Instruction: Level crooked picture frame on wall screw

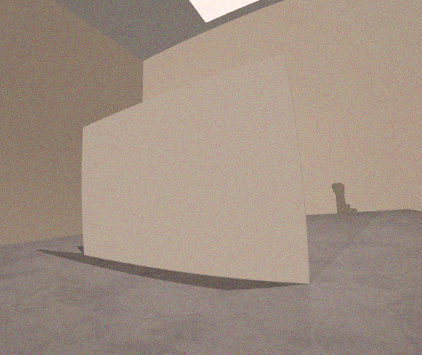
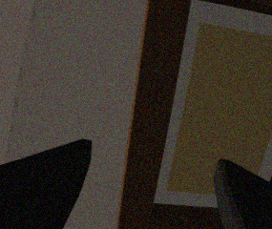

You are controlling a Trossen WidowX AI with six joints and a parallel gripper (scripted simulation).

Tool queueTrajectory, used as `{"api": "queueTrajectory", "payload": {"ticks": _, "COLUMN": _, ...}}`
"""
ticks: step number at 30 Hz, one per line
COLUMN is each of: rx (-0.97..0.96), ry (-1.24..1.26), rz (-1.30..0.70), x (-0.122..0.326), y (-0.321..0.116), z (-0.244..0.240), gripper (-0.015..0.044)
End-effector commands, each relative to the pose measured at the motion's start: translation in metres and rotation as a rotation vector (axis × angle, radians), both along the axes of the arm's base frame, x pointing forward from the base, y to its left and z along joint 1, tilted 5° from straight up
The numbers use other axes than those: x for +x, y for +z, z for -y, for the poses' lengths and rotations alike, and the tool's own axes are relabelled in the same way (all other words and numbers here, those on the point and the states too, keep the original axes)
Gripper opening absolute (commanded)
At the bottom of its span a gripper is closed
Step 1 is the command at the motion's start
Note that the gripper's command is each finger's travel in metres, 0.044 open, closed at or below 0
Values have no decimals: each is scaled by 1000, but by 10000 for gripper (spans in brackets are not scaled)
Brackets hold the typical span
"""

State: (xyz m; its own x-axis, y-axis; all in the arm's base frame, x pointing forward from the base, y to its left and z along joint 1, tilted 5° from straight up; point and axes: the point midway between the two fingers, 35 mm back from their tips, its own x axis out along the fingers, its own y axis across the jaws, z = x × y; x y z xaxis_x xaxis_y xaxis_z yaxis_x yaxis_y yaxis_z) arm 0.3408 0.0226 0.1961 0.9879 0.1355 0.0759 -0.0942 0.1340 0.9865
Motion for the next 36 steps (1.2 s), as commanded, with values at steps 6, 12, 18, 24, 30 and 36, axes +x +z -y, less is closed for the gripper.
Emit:
{"api": "queueTrajectory", "payload": {"ticks": 6, "rx": -1, "ry": -4, "rz": 11, "x": 2, "y": 3, "z": 0, "gripper": 260}}
{"api": "queueTrajectory", "payload": {"ticks": 12, "rx": -1, "ry": -4, "rz": 11, "x": 6, "y": 4, "z": 0, "gripper": 260}}
{"api": "queueTrajectory", "payload": {"ticks": 18, "rx": 0, "ry": -4, "rz": 12, "x": 15, "y": 5, "z": -1, "gripper": 260}}
{"api": "queueTrajectory", "payload": {"ticks": 24, "rx": 0, "ry": -4, "rz": 13, "x": 24, "y": 6, "z": -3, "gripper": 260}}
{"api": "queueTrajectory", "payload": {"ticks": 30, "rx": 0, "ry": -4, "rz": 14, "x": 34, "y": 7, "z": -4, "gripper": 260}}
{"api": "queueTrajectory", "payload": {"ticks": 36, "rx": 0, "ry": -4, "rz": 15, "x": 41, "y": 7, "z": -5, "gripper": 260}}
